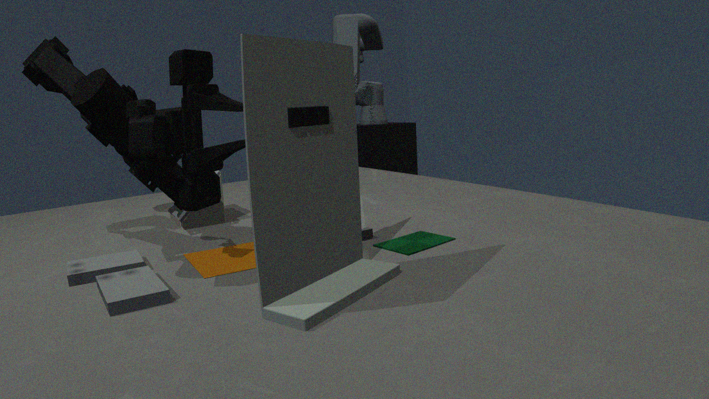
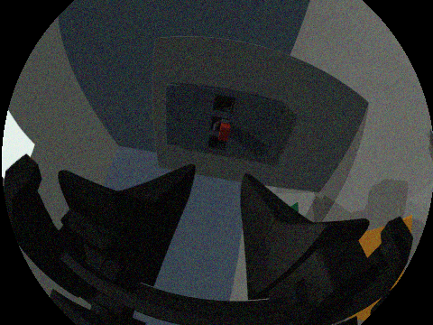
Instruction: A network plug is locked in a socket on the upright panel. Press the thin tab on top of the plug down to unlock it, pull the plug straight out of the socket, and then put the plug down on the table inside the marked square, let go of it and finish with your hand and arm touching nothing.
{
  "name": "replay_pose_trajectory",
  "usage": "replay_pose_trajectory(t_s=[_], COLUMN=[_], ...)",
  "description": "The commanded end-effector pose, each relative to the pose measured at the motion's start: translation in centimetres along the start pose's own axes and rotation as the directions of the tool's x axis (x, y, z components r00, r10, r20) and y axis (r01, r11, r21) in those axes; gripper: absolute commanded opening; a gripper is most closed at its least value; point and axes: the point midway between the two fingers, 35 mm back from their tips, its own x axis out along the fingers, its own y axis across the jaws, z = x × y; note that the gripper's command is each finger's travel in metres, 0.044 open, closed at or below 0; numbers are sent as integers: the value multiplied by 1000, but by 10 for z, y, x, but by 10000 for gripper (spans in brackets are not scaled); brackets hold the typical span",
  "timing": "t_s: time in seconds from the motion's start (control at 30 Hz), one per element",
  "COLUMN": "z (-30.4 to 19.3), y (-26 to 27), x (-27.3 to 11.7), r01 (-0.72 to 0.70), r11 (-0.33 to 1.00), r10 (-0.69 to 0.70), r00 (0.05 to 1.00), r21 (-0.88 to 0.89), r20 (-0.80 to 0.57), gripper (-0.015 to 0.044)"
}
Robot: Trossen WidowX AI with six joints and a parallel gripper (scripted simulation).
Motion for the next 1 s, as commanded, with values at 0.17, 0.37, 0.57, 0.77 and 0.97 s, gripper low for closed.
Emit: replay_pose_trajectory(t_s=[0.17, 0.37, 0.57, 0.77, 0.97], z=[7, 9, 12, 14, 16], y=[3, 3, 3, 3, 3], x=[12, 19, 26, 34, 42], r01=[-3, -3, -3, -3, -3], r11=[1000, 1000, 1000, 1000, 1000], r10=[3, 3, 3, 3, 3], r00=[1000, 1000, 1000, 1000, 1000], r21=[-1, -2, -2, -3, -3], r20=[8, 8, 8, 8, 9], gripper=[156, 156, 156, 156, 156])
